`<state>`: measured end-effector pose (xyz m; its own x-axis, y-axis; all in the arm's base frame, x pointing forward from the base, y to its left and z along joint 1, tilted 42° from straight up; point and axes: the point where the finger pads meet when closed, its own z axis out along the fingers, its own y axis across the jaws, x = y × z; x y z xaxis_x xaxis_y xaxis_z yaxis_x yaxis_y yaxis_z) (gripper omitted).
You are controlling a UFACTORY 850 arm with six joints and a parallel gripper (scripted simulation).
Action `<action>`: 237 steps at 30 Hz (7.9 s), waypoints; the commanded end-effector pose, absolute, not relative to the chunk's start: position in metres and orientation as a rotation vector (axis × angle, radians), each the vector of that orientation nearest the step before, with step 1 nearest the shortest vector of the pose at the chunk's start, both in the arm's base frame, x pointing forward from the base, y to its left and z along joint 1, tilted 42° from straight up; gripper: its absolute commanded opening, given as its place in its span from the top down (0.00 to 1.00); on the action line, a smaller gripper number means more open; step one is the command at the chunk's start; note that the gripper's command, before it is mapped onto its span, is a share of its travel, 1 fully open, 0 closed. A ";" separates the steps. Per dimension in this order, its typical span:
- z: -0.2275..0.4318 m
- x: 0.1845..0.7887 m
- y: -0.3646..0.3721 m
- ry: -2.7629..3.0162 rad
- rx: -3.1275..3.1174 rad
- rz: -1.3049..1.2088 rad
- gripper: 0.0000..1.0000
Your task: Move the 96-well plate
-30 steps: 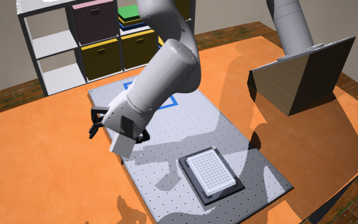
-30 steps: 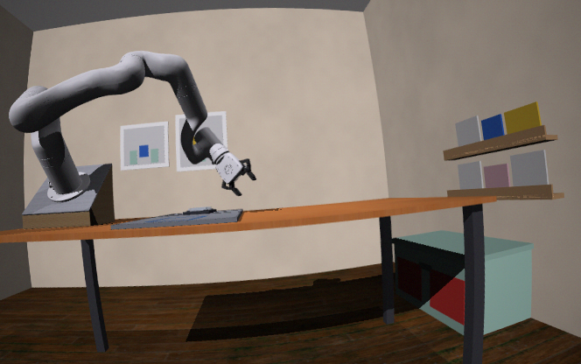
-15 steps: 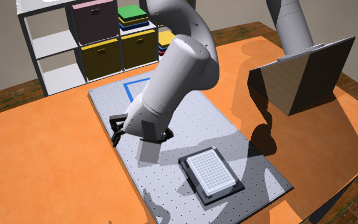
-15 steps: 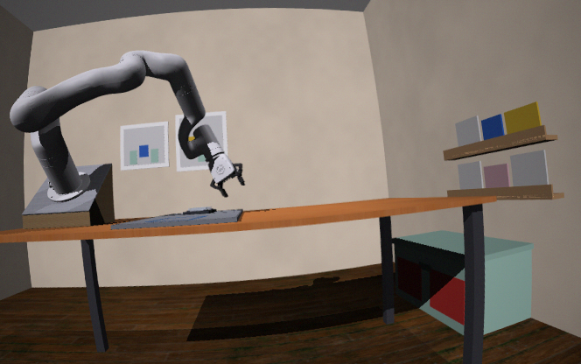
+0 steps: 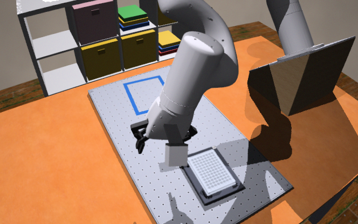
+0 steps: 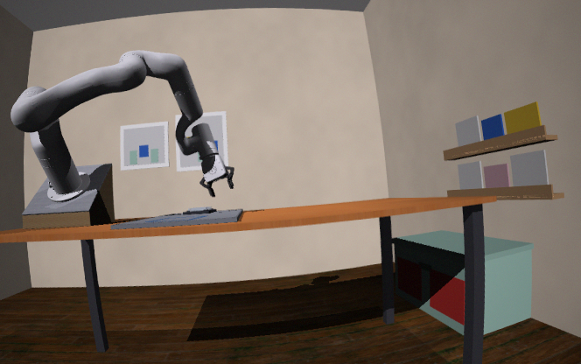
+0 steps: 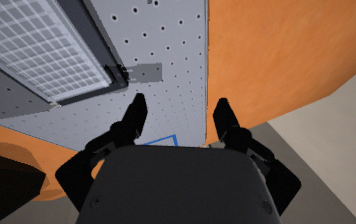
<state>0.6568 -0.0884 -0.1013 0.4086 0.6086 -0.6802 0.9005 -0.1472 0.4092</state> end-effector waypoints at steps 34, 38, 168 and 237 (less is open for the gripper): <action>-0.148 0.560 0.010 1.517 2.044 -0.713 0.00; -0.148 0.560 0.010 1.517 2.044 -0.712 0.00; -0.207 0.550 -0.044 1.517 2.044 -0.713 1.00; -0.193 0.553 -0.030 1.517 2.044 -0.713 1.00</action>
